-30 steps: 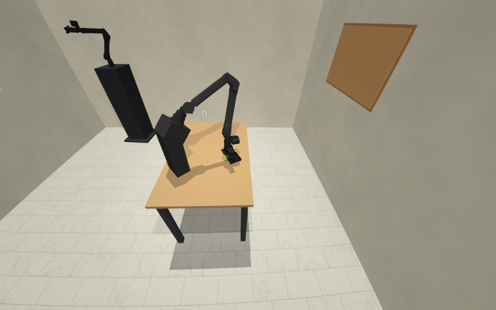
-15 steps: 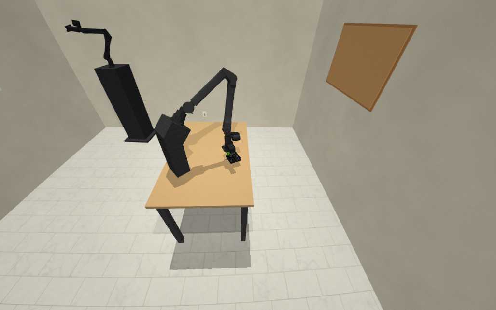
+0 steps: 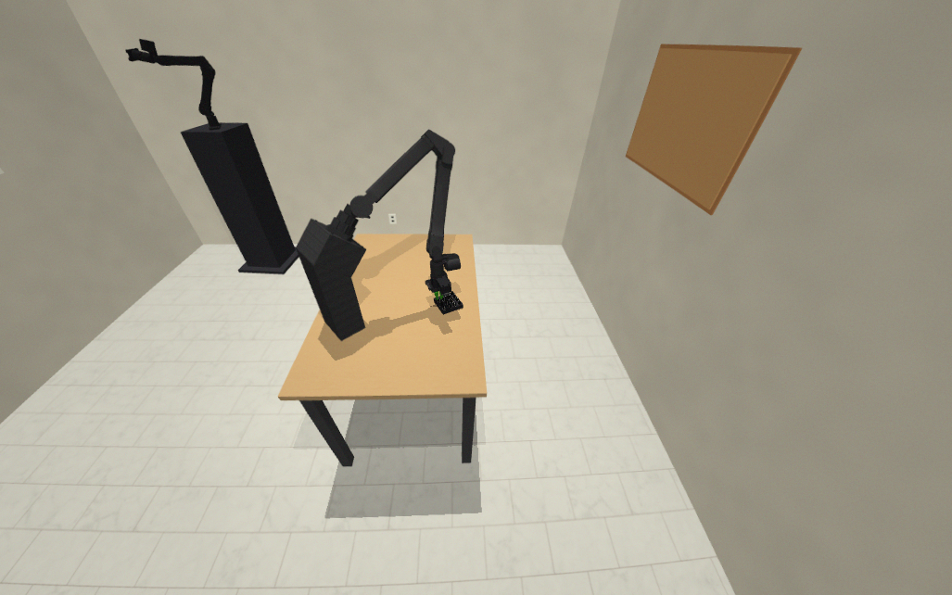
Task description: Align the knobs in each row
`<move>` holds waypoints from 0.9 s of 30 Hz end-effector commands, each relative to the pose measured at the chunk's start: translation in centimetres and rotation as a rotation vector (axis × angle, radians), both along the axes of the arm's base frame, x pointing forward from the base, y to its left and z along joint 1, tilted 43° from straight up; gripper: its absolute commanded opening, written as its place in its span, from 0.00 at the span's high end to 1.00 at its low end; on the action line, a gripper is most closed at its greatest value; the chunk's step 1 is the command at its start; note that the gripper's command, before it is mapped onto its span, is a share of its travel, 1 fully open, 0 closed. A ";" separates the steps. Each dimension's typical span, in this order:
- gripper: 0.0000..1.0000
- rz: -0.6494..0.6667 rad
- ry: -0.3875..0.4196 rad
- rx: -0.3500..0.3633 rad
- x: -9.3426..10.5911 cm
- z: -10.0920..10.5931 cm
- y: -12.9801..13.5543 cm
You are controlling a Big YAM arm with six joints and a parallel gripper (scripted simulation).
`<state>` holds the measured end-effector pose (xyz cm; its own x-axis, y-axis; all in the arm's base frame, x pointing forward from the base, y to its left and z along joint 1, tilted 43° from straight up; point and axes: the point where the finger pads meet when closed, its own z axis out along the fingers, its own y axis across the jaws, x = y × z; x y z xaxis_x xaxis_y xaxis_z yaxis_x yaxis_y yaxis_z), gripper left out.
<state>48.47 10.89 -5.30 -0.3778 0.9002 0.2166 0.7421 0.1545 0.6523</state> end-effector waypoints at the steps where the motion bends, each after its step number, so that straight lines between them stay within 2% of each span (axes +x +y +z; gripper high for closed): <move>1: 0.82 0.012 0.016 -0.019 -0.9 -0.6 -0.6; 5: 0.82 0.039 -0.010 -0.040 -0.7 -0.1 -0.7; 10: 0.82 0.177 -0.109 -0.150 -0.2 1.0 -1.1; 19: 0.82 0.366 -0.216 -0.294 0.0 1.4 -1.1; 21: 0.82 0.366 -0.216 -0.294 0.0 1.4 -1.1; 22: 0.82 0.417 -0.248 -0.334 0.1 1.6 -1.2; 27: 0.82 0.517 -0.306 -0.412 0.2 1.9 -1.3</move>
<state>48.55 10.64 -4.43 -0.7288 0.6570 -0.1930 0.3981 0.6358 0.6613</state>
